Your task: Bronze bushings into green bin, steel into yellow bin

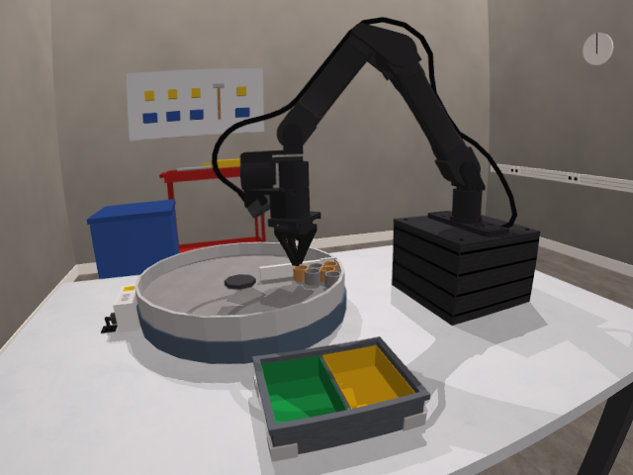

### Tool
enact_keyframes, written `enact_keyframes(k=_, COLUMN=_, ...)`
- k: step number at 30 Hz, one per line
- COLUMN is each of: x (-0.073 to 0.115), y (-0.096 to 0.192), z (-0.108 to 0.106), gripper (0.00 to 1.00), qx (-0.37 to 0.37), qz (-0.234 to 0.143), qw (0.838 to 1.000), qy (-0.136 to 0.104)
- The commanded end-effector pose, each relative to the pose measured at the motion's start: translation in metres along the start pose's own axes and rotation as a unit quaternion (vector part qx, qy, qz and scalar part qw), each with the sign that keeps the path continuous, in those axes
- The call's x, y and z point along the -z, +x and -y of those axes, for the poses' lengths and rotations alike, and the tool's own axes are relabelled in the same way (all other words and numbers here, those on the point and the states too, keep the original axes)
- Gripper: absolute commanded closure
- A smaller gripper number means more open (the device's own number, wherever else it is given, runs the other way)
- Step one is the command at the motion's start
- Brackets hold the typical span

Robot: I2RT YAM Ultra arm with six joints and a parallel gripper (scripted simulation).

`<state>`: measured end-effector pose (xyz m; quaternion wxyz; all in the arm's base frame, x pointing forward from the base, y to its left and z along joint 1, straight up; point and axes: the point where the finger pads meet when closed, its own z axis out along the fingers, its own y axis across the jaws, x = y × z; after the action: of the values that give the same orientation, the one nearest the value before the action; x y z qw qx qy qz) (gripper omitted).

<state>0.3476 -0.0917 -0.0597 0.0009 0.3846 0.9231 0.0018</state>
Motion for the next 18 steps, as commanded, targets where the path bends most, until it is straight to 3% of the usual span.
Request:
enact_keyframes(k=1, x=0.0081, y=-0.0048, z=-0.0012, gripper=0.88, qx=0.001, qz=0.013, qw=1.0, qy=-0.011)
enact_keyframes(k=18, x=0.0074, y=-0.0023, z=0.0003, gripper=0.88, qx=0.0, qz=0.009, qw=1.0, qy=-0.008)
